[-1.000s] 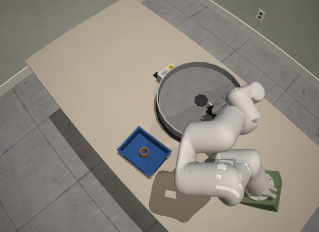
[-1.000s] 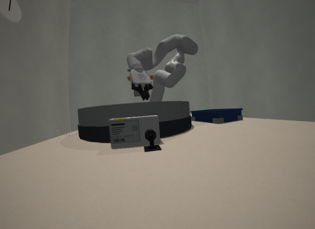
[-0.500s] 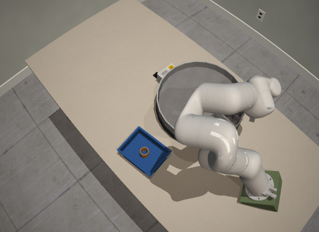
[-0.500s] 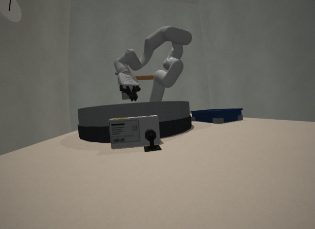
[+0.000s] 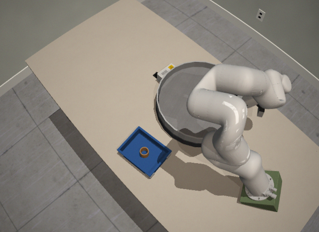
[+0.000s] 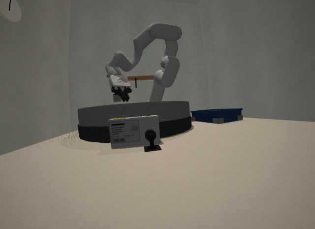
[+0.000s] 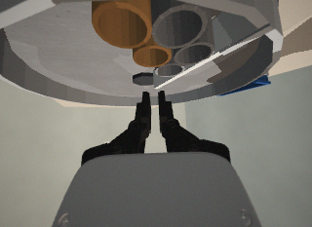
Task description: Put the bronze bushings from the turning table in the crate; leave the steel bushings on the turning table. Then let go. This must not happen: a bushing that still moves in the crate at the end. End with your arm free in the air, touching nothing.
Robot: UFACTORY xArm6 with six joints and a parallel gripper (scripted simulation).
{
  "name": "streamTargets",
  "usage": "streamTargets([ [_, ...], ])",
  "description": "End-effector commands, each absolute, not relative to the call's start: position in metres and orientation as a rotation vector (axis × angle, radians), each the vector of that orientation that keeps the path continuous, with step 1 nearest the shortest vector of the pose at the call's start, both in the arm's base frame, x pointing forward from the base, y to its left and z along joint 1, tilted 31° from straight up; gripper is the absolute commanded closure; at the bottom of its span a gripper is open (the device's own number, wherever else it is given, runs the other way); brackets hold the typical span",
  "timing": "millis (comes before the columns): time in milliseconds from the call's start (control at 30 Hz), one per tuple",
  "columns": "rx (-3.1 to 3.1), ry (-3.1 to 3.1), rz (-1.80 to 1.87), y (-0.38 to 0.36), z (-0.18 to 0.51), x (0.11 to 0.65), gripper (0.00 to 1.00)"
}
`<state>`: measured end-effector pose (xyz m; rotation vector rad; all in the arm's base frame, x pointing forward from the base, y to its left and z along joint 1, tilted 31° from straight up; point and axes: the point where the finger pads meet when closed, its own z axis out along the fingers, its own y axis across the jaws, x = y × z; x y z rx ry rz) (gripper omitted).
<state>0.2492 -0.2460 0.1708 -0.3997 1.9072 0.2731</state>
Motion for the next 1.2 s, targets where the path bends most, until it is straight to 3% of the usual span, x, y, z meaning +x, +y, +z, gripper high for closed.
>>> streamTargets([
  [0, -0.418, 1.887, 0.270, -0.255, 0.168, 0.246, 0.89],
  [1167, -0.437, 1.862, 0.265, -0.266, 0.162, 0.241, 0.89],
])
